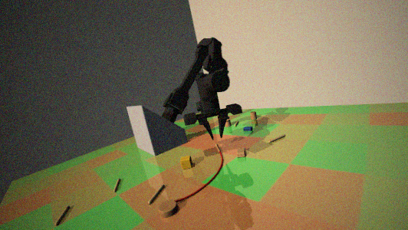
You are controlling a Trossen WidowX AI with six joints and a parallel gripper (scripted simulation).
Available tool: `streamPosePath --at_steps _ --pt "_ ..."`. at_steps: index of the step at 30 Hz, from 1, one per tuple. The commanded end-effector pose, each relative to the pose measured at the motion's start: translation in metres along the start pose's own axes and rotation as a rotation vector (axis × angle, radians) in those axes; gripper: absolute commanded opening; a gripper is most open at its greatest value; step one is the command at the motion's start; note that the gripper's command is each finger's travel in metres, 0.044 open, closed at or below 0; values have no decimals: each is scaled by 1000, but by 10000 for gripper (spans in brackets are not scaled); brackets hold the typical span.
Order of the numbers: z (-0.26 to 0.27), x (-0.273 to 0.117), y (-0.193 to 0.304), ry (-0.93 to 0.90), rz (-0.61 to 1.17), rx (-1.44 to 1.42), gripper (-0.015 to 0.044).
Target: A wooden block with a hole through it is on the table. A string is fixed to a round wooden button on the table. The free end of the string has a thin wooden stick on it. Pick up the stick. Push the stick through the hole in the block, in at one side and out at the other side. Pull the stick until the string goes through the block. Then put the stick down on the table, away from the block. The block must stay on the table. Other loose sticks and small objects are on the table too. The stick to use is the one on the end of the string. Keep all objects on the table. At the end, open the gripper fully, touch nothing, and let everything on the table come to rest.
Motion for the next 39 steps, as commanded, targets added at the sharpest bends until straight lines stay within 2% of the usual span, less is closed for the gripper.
streamPosePath --at_steps 1,31,36,39 --pt "1 8 0 2 -3 8 124" --pt "1 48 -2 6 -6 8 124" --pt "0 46 -2 3 -4 2 0" --pt "0 46 -2 3 -4 2 0"
Point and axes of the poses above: the point midway between the two fingers, 35 mm back from their tips, its own x axis out along the fingers, its own z axis across the jaws, y = z × x, the point moved 6 cm from there along -x, back along the fingers, and after that the axes turned 2 degrees about -x, right-handed, at the moved point
